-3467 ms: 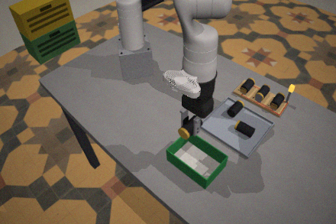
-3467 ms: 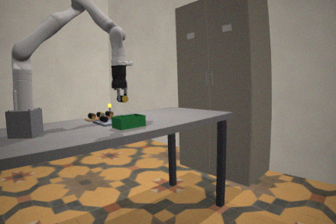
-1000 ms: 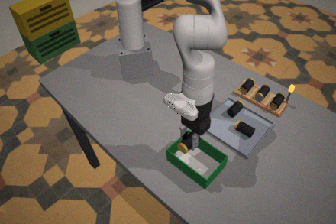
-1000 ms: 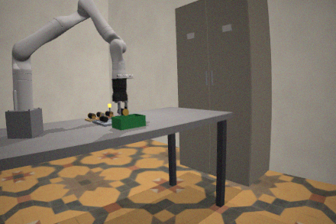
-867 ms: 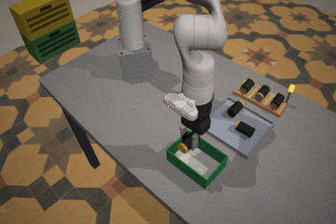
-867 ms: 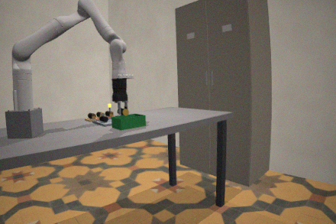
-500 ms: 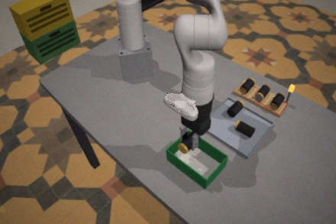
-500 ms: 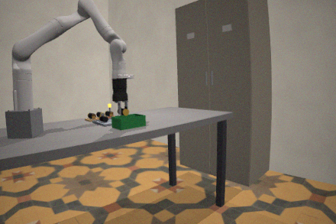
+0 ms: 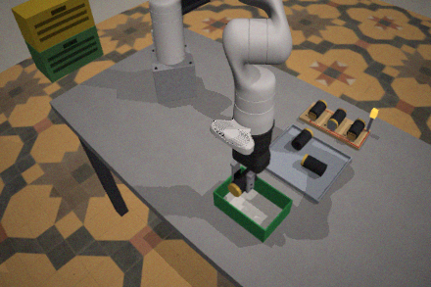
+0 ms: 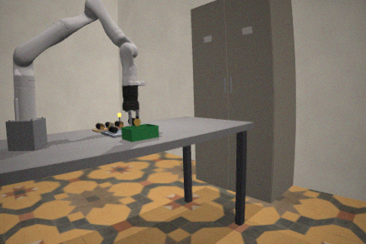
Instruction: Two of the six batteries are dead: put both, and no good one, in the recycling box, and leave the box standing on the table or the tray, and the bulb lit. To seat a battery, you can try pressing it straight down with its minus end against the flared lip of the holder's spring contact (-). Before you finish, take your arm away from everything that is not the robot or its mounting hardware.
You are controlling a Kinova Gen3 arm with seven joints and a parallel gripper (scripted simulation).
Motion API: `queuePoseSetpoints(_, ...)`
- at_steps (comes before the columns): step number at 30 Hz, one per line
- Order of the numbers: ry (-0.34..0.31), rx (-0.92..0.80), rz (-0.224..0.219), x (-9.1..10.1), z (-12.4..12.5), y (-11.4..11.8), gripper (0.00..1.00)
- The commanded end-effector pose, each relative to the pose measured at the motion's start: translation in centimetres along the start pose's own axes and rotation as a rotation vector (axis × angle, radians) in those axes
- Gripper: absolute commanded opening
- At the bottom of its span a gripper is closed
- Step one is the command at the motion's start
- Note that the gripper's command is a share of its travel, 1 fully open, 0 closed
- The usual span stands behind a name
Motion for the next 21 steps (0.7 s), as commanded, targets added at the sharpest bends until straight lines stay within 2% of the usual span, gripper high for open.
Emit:
queuePoseSetpoints(1,0.0,0.0,0.002,0.09,0.01,-0.06,0.57)
queuePoseSetpoints(17,0.0,0.0,0.002,0.06,0.01,-0.06,0.57)
queuePoseSetpoints(21,0.0,0.0,0.002,-0.48,0.01,-0.06,0.57)
Point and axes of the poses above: the point where the finger pads meet when closed, its own x axis back along the fingers, its own y axis across the jaws, z = x × y, the point moved 9 cm from there along x, back along the fingers, and after that the axes turned 9 degrees about -x, right-handed, at the moved point
